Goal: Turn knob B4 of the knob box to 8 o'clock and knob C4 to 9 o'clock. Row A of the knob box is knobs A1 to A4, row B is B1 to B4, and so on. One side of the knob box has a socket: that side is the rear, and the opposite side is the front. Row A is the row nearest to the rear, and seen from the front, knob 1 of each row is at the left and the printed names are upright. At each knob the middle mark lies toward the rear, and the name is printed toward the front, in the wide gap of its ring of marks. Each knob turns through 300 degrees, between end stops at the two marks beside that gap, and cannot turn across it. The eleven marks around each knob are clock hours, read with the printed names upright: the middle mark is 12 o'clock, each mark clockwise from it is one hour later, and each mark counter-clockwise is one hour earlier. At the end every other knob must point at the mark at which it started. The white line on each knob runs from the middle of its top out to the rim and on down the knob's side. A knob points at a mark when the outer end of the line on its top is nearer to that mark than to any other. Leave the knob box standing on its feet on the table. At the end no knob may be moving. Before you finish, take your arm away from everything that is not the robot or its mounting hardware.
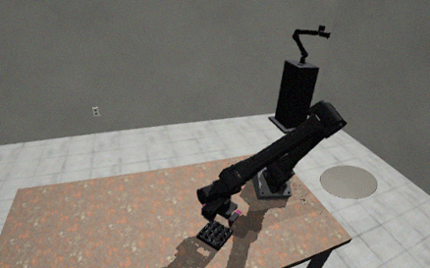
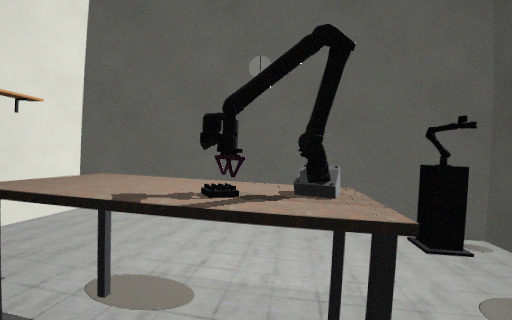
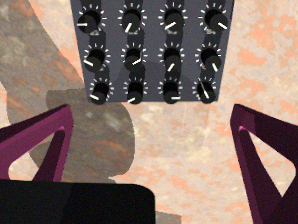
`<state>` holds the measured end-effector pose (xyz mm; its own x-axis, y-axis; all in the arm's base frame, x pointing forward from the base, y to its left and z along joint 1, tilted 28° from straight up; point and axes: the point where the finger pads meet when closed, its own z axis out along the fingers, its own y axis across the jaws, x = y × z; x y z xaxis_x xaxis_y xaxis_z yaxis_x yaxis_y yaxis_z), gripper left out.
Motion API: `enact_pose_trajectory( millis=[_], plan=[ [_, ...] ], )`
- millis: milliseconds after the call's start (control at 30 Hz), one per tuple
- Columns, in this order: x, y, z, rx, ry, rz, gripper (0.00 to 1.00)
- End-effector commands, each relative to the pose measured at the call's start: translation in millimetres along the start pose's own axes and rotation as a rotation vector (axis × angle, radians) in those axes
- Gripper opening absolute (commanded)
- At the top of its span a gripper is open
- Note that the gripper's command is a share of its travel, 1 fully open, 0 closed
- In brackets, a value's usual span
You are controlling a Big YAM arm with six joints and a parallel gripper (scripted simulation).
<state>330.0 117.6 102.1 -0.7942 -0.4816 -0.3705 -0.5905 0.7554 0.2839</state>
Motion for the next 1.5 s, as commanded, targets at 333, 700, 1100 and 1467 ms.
enact_pose_trajectory(
  millis=[333,700,1100,1467],
  plan=[
    [11,2,-4,0.007,-0.022,-0.029,1.0],
    [14,-2,-1,0.004,-0.013,-0.012,1.0],
    [14,-2,-1,0.004,-0.013,-0.012,1.0],
    [14,-2,-1,0.004,-0.013,-0.012,1.0]
  ],
)
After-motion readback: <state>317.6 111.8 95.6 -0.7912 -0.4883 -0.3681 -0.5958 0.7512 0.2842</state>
